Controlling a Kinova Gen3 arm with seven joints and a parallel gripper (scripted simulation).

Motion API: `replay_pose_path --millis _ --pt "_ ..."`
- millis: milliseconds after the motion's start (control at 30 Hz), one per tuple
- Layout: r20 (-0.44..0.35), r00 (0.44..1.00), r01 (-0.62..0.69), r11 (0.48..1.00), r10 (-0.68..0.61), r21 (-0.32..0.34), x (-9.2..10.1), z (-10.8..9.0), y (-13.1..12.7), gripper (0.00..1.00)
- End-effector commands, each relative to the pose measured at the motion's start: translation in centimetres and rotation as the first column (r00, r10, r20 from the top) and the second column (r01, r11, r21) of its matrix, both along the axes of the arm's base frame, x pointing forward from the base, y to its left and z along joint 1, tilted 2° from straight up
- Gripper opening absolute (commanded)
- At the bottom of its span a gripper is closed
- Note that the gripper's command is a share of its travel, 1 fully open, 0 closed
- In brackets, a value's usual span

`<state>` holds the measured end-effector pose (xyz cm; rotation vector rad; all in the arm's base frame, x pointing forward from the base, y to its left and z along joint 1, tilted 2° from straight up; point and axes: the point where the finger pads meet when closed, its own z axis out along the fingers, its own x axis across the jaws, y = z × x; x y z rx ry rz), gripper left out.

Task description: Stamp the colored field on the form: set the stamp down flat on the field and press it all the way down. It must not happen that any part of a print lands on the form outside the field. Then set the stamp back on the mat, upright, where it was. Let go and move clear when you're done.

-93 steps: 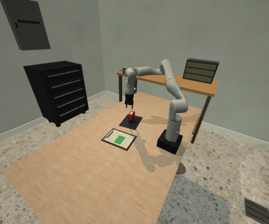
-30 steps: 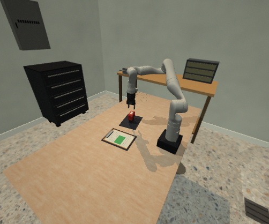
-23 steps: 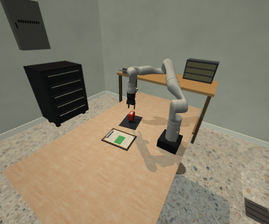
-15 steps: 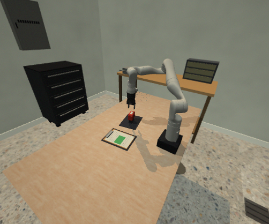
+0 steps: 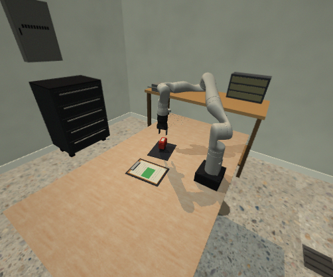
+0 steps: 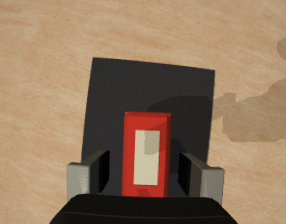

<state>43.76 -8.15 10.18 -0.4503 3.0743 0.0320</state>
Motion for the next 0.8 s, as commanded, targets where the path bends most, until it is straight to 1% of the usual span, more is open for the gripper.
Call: replay_pose_path --millis 0,133,200,767 --pt "-0.003 1.0 0.005 1.0 -0.005 -0.001 -0.2 -0.6 -0.1 1.0" --pt "-0.003 1.0 0.005 1.0 -0.005 -0.001 -0.1 -2.3 0.0 1.0" --pt "-0.003 1.0 0.005 1.0 -0.005 -0.001 -0.1 -2.7 0.0 1.0" --pt "-0.003 1.0 0.006 1.0 -0.006 -0.001 -0.1 -2.7 0.0 1.0"
